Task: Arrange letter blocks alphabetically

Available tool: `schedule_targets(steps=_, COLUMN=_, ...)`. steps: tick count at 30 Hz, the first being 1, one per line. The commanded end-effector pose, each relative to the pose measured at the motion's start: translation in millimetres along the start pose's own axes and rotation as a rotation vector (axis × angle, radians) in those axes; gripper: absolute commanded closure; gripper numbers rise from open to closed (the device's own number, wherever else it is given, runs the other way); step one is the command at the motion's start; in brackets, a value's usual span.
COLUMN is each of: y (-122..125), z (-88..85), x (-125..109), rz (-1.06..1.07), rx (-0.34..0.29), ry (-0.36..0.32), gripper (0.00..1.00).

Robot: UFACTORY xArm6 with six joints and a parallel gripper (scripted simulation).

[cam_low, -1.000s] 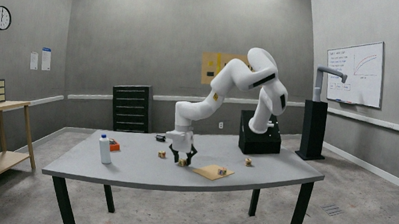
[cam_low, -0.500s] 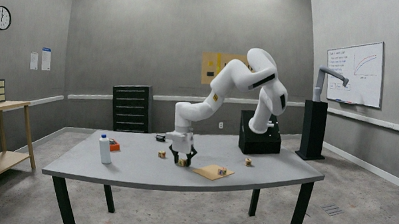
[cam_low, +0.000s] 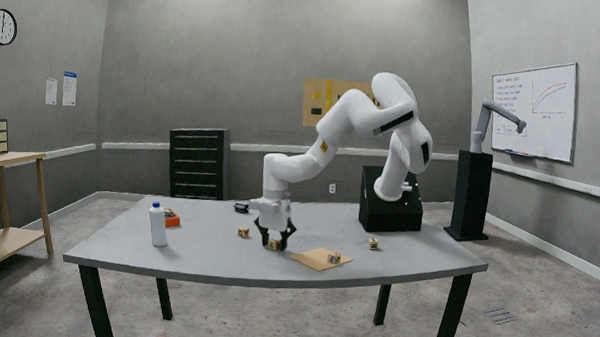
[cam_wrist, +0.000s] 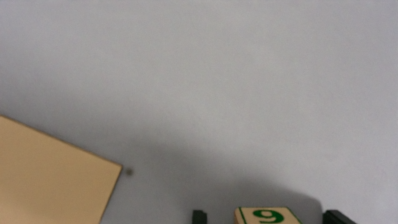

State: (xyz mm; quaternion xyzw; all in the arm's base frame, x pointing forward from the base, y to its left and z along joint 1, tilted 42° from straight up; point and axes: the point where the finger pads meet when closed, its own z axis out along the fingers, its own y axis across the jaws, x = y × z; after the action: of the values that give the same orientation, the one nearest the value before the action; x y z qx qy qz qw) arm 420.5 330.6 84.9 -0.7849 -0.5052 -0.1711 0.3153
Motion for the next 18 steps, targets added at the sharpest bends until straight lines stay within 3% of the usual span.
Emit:
schedule_targets(steps=1, y=0.8, z=-1.2, x=1.2, rz=-0.001, rx=-0.002, ry=0.002, gripper=0.31)
schedule_targets(steps=10, y=0.8, z=-1.2, x=1.2, rz=-0.001, rx=-0.002, ry=0.002, gripper=0.31)
schedule_targets(steps=11, y=0.8, z=-1.2, x=1.2, rz=-0.001, rx=-0.002, ry=0.002, gripper=0.52)
schedule_targets(steps=18, y=0.8, z=-1.2, x=1.2, rz=-0.001, rx=-0.002, ry=0.002, gripper=0.52)
